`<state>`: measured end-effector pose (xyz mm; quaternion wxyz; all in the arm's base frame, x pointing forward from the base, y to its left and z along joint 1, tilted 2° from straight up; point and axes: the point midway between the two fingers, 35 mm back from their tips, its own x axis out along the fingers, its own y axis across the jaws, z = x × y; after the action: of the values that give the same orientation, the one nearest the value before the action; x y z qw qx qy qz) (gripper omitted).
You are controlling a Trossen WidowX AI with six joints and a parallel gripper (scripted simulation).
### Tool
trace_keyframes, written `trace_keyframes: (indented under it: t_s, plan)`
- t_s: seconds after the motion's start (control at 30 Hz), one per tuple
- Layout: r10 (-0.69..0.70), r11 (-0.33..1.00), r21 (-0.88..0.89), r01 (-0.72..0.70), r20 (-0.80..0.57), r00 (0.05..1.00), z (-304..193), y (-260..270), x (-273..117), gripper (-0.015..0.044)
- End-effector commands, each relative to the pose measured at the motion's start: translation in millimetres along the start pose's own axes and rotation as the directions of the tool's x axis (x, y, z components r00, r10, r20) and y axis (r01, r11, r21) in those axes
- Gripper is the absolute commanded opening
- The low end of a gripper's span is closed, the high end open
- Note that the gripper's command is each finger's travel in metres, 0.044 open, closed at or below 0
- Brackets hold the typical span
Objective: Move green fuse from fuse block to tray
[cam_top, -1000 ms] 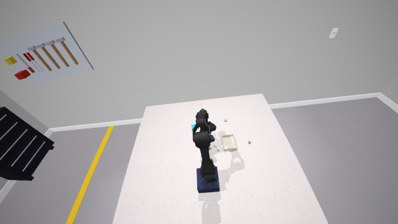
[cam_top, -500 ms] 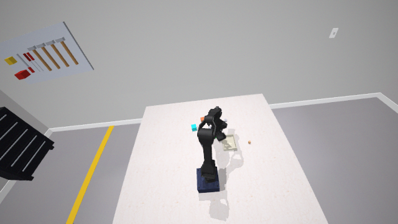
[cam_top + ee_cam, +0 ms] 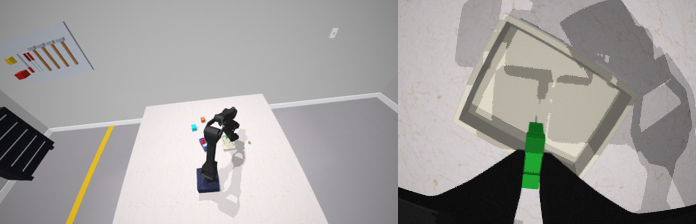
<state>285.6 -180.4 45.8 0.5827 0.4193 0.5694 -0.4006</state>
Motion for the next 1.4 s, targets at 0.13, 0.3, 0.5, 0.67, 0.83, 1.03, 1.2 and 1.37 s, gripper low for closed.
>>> trace_keyframes:
  t_s: [0.13,0.3,0.5,0.67,0.83,1.03,1.2,1.37]
  plan:
    - [-0.001,1.000,-0.005,0.001,0.003,1.000,11,-7,2,0.0000]
    - [-0.001,1.000,-0.005,0.001,0.003,1.000,11,-7,10,0.0000]
    - [-0.001,1.000,-0.005,0.001,0.003,1.000,11,-7,19,0.0000]
    - [-0.001,1.000,-0.005,0.001,0.003,1.000,11,-7,27,0.0000]
    - [-0.001,1.000,-0.005,0.001,0.003,1.000,11,-8,35,0.0000]
    - [0.001,1.000,-0.001,-0.001,0.002,1.000,11,-7,36,0.0053]
    - [0.001,1.000,-0.001,-0.001,0.002,1.000,11,-7,36,0.0184]
    - [0.001,1.000,-0.001,-0.001,0.002,1.000,11,-7,36,0.0315]
